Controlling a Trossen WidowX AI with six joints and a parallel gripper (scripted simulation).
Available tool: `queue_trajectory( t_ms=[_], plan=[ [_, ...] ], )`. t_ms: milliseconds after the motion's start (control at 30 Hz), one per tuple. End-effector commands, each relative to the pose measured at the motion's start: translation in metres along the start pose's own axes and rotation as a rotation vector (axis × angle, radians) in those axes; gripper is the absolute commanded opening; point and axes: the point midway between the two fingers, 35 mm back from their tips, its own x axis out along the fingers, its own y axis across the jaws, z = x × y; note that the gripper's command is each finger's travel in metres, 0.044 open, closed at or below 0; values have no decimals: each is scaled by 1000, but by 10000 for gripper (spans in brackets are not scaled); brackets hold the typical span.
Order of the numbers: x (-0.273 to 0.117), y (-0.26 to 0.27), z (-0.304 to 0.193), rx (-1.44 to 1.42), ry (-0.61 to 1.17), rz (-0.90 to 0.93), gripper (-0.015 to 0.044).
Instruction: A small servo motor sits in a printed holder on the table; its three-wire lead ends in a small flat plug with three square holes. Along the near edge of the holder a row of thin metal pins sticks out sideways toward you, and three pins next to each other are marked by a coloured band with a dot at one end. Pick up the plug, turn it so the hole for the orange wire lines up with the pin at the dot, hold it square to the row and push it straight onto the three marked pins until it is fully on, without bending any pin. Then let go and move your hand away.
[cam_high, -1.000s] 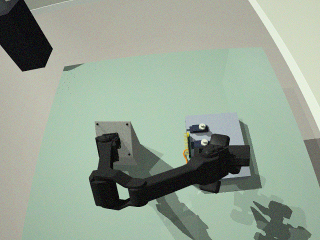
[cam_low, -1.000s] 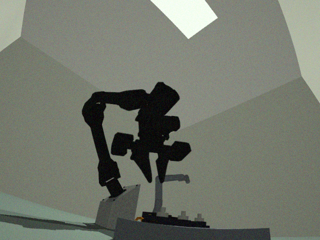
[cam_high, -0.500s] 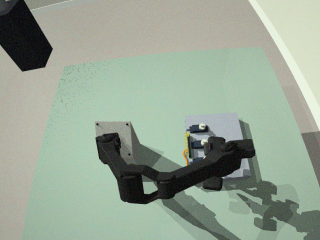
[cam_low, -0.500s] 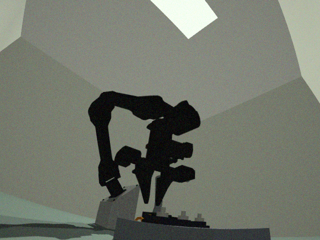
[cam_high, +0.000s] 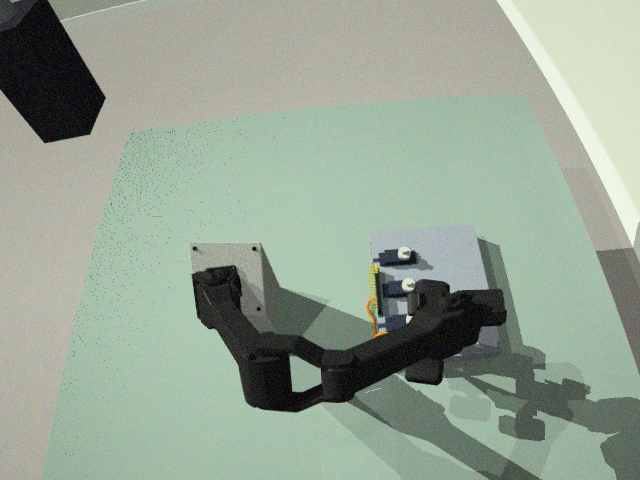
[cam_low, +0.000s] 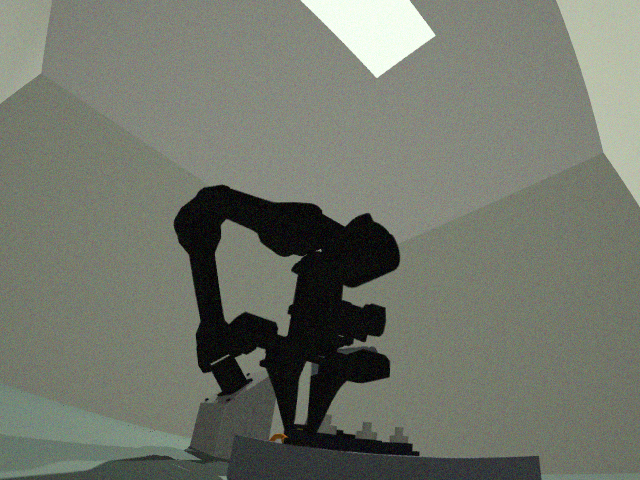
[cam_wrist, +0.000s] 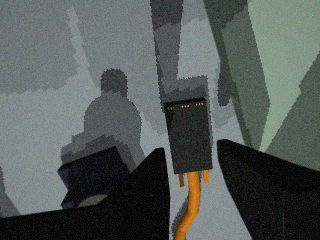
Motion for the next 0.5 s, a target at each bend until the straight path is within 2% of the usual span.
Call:
queue_trajectory(
  t_ms=[0, 100, 200, 467],
  plan=[
    [9, 0, -3, -9, 11, -5, 115],
    [11, -1, -3, -9, 11, -6, 115],
    [11, -1, -3, -9, 11, -6, 36],
    [7, 0, -3, -9, 11, -5, 0]
  ],
)
